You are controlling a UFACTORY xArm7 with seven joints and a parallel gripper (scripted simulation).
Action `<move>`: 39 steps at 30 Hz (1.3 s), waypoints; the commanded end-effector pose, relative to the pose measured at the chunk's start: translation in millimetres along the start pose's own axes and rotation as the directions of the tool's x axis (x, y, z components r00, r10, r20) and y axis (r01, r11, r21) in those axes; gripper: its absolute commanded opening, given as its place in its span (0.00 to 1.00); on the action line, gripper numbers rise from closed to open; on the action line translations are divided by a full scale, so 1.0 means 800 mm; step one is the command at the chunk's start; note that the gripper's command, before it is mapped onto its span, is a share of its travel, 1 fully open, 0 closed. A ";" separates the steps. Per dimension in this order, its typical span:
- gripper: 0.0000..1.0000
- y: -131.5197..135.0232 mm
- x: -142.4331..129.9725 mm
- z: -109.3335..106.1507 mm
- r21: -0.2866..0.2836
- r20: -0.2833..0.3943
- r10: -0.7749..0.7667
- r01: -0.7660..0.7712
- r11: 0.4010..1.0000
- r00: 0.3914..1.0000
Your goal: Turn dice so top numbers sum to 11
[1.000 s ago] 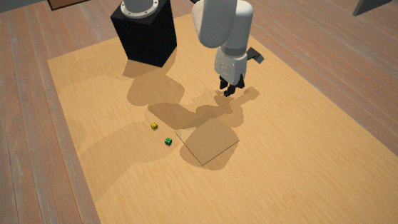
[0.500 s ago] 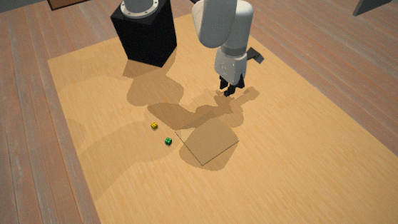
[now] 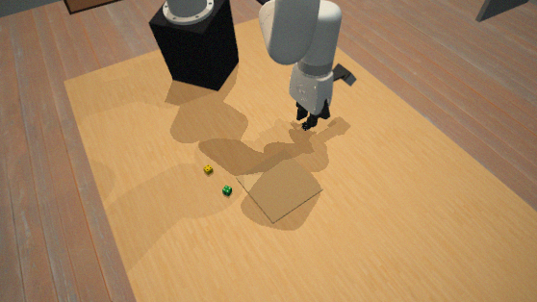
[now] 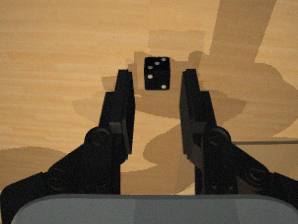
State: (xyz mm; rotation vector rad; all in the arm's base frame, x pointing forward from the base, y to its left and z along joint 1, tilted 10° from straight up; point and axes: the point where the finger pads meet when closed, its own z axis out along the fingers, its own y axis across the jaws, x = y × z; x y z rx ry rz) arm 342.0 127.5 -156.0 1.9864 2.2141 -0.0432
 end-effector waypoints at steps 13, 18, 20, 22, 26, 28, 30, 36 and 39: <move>0.31 0.001 0.001 0.004 -0.002 -0.001 0.000 0.000 1.000 1.000; 0.31 0.001 0.001 0.008 -0.002 -0.001 0.000 0.000 1.000 1.000; 0.31 0.001 0.001 0.012 -0.002 -0.001 0.000 0.000 1.000 1.000; 0.31 0.001 0.001 0.015 -0.002 -0.001 0.000 0.000 1.000 1.000; 0.31 0.001 0.001 0.020 -0.002 -0.001 0.000 0.000 1.000 1.000; 0.31 0.001 0.001 0.022 -0.002 -0.001 0.000 0.000 1.000 1.000; 0.31 0.001 0.001 0.023 -0.002 -0.001 0.000 0.000 1.000 1.000; 0.31 0.001 0.001 0.024 -0.002 -0.001 0.000 0.000 1.000 1.000; 0.31 0.001 0.001 0.024 -0.002 -0.001 0.000 0.000 1.000 1.000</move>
